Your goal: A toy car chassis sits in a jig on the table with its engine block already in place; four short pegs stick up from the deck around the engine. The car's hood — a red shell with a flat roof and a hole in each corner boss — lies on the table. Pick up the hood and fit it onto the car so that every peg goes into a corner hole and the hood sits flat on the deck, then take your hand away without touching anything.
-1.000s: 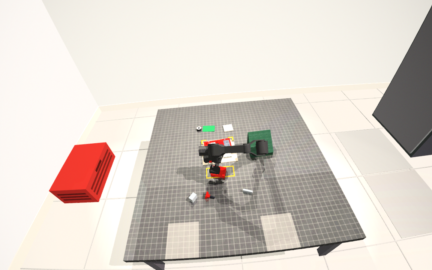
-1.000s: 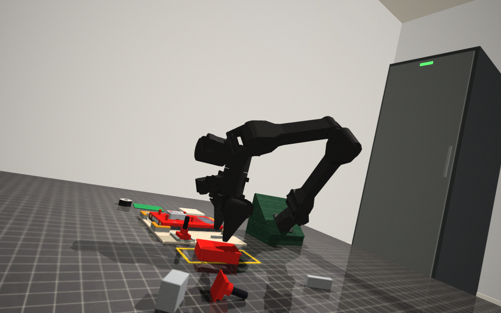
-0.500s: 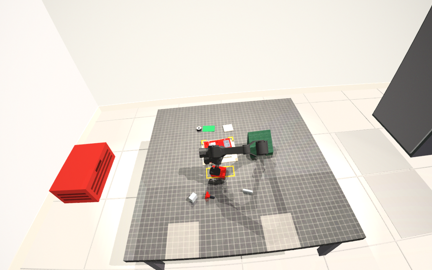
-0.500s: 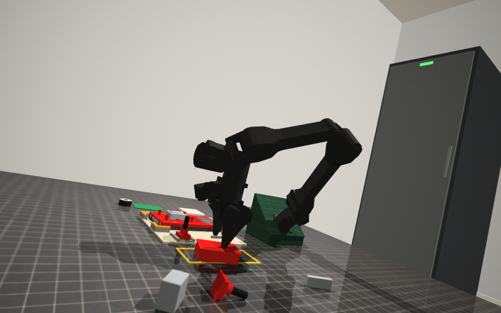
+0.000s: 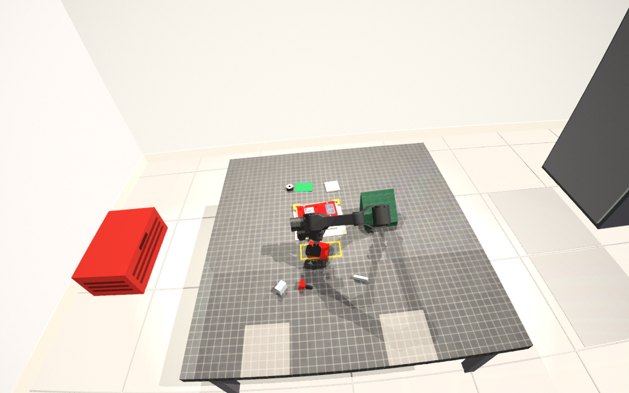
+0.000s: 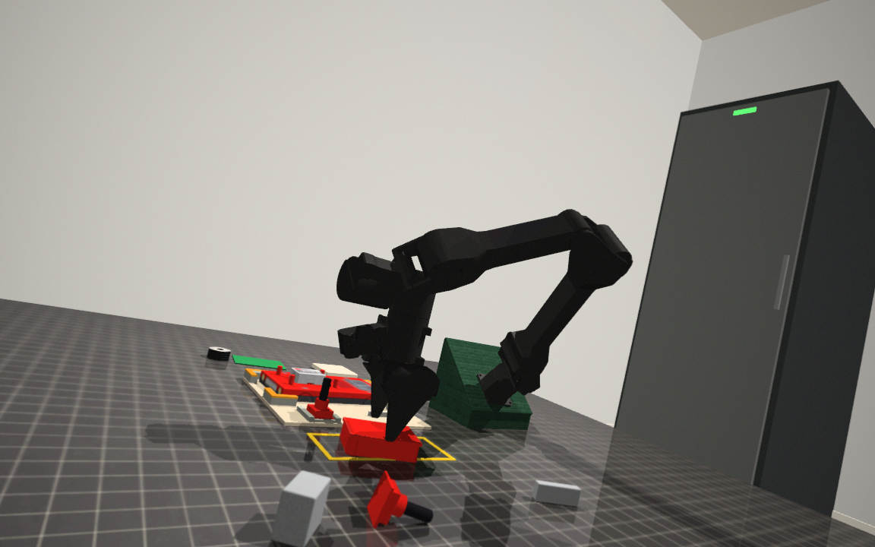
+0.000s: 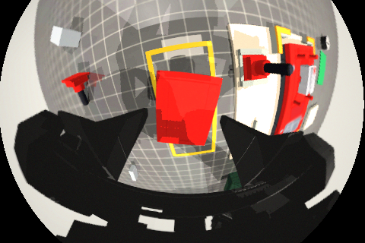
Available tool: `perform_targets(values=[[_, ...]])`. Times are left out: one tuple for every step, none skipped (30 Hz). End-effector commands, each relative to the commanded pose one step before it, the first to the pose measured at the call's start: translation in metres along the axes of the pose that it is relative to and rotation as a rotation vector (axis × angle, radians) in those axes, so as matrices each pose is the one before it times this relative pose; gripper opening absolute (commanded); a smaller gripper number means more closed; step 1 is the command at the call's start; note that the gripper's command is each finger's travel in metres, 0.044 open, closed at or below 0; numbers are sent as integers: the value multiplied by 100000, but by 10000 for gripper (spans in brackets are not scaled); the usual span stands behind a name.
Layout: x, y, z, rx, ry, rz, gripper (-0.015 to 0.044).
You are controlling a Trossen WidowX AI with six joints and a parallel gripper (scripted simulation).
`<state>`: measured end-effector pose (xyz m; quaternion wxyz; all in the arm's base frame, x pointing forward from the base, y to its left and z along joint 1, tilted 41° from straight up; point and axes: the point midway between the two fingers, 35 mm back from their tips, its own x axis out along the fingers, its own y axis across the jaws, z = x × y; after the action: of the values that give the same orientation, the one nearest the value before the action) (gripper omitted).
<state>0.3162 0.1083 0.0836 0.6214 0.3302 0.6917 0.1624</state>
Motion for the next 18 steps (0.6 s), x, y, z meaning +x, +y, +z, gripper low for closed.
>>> perform_targets(values=[[341, -36, -74, 476, 542, 220, 440], [49, 0, 1, 0, 0, 1, 440], [49, 0, 1, 0, 0, 1, 440], [49, 0, 1, 0, 0, 1, 440], [49, 0, 1, 0, 0, 1, 440], [49, 0, 1, 0, 0, 1, 440], [49, 0, 1, 0, 0, 2, 440], [49, 0, 0, 0, 0, 2, 440], [49, 0, 0, 0, 0, 2, 440], [49, 0, 0, 0, 0, 2, 440], [49, 0, 0, 0, 0, 2, 440], [49, 0, 0, 0, 0, 2, 440], [49, 0, 0, 0, 0, 2, 440], [49, 0, 0, 0, 0, 2, 440], [49, 0, 0, 0, 1, 2, 440], [49, 0, 0, 0, 1, 2, 440], [49, 0, 0, 0, 1, 2, 440], [49, 0, 0, 0, 1, 3, 440]])
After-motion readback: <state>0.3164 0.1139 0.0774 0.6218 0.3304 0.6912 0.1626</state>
